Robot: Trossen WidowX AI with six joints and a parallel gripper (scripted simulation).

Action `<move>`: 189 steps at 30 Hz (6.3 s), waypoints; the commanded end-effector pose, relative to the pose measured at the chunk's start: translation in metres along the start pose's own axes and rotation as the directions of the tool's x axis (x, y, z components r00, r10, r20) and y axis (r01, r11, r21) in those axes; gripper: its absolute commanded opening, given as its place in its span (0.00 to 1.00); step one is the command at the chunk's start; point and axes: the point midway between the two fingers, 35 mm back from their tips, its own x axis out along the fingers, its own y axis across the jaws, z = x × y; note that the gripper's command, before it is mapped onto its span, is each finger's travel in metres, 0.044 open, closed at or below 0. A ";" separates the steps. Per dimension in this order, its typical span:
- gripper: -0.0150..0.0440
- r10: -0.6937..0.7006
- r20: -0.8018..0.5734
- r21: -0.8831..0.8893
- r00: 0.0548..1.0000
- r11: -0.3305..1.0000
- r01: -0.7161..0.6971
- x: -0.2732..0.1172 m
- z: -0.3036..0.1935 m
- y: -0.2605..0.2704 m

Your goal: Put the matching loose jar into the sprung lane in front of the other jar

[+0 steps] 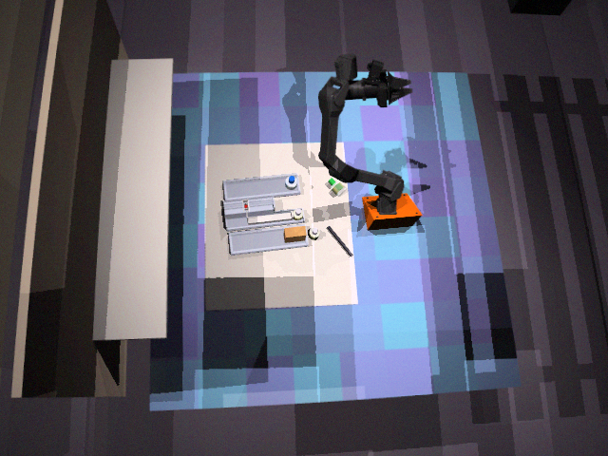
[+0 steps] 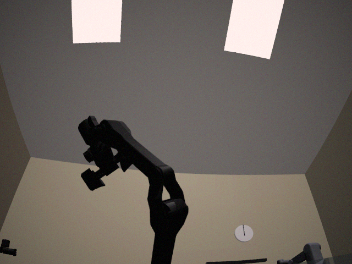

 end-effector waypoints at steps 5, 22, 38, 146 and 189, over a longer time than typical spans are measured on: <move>1.00 0.082 -0.031 0.003 0.996 0.997 -0.082 0.019 -0.001 0.016; 1.00 0.695 -0.326 -0.005 0.641 0.677 -0.736 0.083 -0.036 0.227; 1.00 0.834 -0.534 0.007 0.142 0.172 -0.985 -0.047 -0.097 0.358; 0.54 0.614 -0.743 -0.651 -0.266 -0.756 0.071 -0.318 -0.508 0.028; 0.25 0.607 -0.749 -0.650 -0.265 -0.751 0.117 -0.312 -0.425 0.003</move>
